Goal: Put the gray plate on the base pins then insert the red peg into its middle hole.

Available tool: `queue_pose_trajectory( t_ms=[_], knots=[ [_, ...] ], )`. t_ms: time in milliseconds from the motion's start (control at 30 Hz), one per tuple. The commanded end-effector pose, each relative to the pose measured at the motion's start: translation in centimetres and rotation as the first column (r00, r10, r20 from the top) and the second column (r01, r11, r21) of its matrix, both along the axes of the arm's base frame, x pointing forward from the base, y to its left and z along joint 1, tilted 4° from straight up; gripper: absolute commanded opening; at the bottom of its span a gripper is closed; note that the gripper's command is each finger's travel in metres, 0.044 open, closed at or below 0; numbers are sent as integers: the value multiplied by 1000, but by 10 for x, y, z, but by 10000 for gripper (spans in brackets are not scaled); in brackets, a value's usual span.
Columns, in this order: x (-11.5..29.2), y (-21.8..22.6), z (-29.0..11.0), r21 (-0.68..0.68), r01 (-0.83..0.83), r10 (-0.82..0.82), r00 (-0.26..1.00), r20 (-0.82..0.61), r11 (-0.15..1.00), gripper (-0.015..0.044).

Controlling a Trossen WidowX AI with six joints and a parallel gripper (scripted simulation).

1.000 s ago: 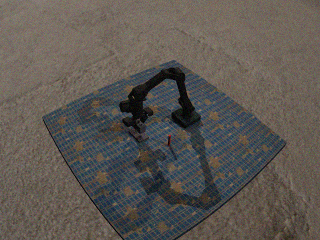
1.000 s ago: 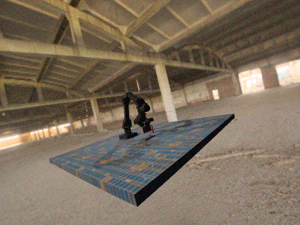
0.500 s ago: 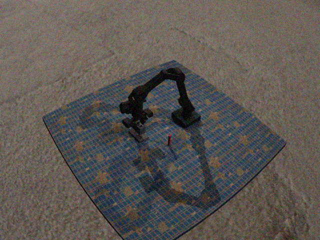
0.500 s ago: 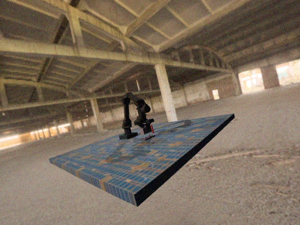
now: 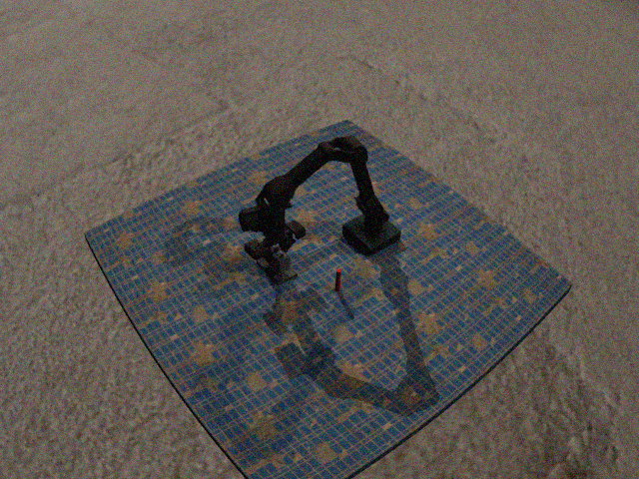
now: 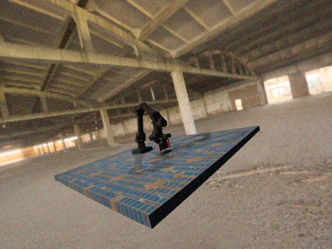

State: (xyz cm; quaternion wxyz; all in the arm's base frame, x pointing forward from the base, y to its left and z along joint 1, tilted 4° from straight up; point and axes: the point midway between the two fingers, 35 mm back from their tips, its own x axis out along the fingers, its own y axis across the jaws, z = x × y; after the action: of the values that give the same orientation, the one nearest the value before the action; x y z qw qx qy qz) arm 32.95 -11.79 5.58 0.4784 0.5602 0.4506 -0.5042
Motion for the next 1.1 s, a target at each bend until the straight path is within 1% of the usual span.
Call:
queue_pose_trajectory(
  t_ms=[0, 200, 467, 1000, 1033, 1067],
  knots=[
    [-2, 2, -9, 9, 2, -2, 1000, -9, 1000, 0],
    [-1, 2, -16, 9, 2, -2, 1000, -9, 1000, 0],
    [0, 1, -12, 2, 0, 0, 1000, -4, 1000, 0],
    [0, 1, -12, 2, 0, 0, 1000, -4, 1000, 420],
    [0, 1, -12, 2, 0, 0, 1000, -4, 1000, 440],
    [0, 1, -12, 2, 0, 0, 1000, -4, 1000, 440]
  ],
)
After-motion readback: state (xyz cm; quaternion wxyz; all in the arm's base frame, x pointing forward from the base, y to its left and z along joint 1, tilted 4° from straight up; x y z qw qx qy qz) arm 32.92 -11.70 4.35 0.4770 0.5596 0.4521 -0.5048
